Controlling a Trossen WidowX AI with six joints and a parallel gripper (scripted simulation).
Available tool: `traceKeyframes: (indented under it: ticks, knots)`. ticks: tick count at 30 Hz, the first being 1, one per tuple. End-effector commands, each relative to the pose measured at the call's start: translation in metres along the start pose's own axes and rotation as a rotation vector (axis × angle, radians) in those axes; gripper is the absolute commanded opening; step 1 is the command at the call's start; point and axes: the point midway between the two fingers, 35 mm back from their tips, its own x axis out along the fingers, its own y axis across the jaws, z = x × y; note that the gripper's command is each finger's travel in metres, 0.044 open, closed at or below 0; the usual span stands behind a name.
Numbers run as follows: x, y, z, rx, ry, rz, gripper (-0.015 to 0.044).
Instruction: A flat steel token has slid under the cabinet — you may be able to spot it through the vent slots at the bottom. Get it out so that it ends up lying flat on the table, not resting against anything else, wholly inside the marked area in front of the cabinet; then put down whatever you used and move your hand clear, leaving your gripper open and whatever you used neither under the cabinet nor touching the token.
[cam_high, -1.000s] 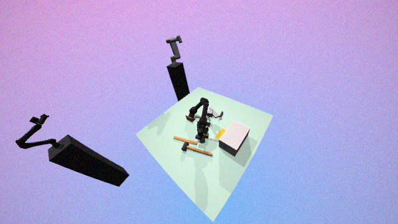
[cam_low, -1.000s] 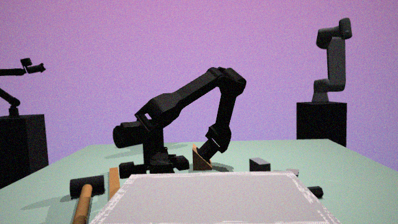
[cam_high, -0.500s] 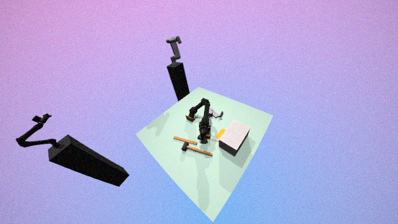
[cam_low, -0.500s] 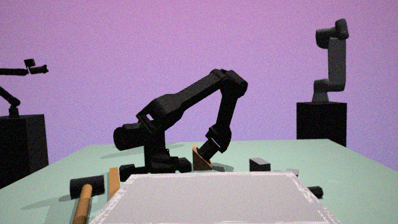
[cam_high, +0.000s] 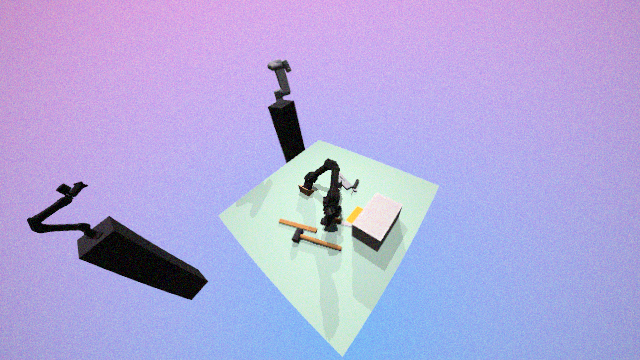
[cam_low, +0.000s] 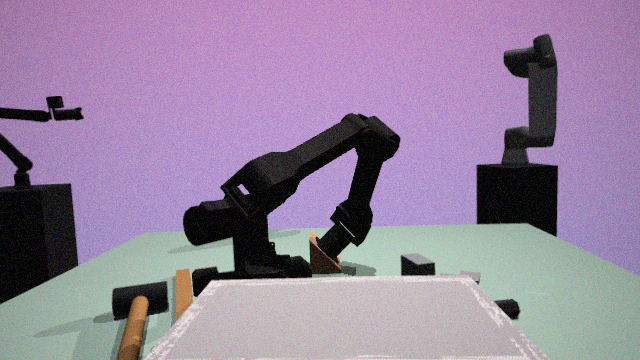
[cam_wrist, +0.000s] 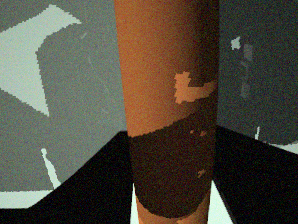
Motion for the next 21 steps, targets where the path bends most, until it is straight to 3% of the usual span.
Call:
traceKeyframes:
  ticks: [1, 21]
  knots:
    - [0.000, -0.002, 0.004, 0.008, -0.002, 0.000, 0.0000]
    - [-0.001, -0.002, 0.029, 0.007, -0.003, 0.000, 0.0000]
